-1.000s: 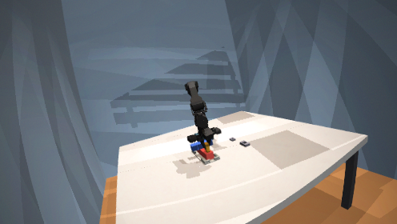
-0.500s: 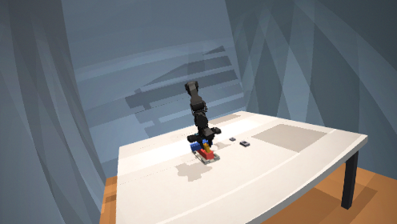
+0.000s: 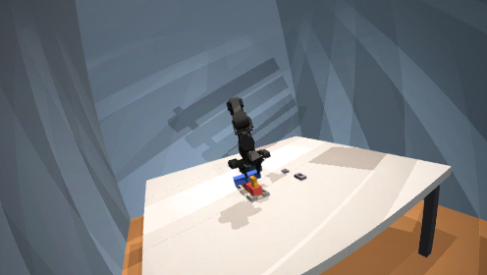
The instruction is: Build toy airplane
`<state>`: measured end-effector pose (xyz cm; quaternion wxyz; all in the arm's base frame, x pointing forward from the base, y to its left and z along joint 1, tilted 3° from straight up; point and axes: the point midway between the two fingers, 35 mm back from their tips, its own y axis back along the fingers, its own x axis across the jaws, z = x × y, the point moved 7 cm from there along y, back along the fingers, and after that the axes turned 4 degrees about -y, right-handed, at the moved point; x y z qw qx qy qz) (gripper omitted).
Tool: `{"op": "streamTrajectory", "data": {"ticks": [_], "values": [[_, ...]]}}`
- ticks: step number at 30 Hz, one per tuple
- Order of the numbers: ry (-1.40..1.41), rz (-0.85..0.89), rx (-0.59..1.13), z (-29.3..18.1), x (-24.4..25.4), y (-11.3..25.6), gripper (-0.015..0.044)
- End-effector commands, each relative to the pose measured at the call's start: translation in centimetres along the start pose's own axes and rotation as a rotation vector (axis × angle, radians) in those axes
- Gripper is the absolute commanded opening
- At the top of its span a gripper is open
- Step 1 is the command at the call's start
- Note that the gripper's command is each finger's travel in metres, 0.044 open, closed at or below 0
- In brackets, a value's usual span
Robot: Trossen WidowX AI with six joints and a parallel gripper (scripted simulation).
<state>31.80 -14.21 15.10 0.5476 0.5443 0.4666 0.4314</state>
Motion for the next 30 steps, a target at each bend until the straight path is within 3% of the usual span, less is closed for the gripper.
{"op": "streamTrajectory", "data": {"ticks": [1, 30], "values": [[-0.003, -0.011, -0.032, -0.23, 0.06, 5.46, 0.0260], [-0.002, -0.011, -0.032, -0.01, 0.21, 5.72, 0.0260]]}}
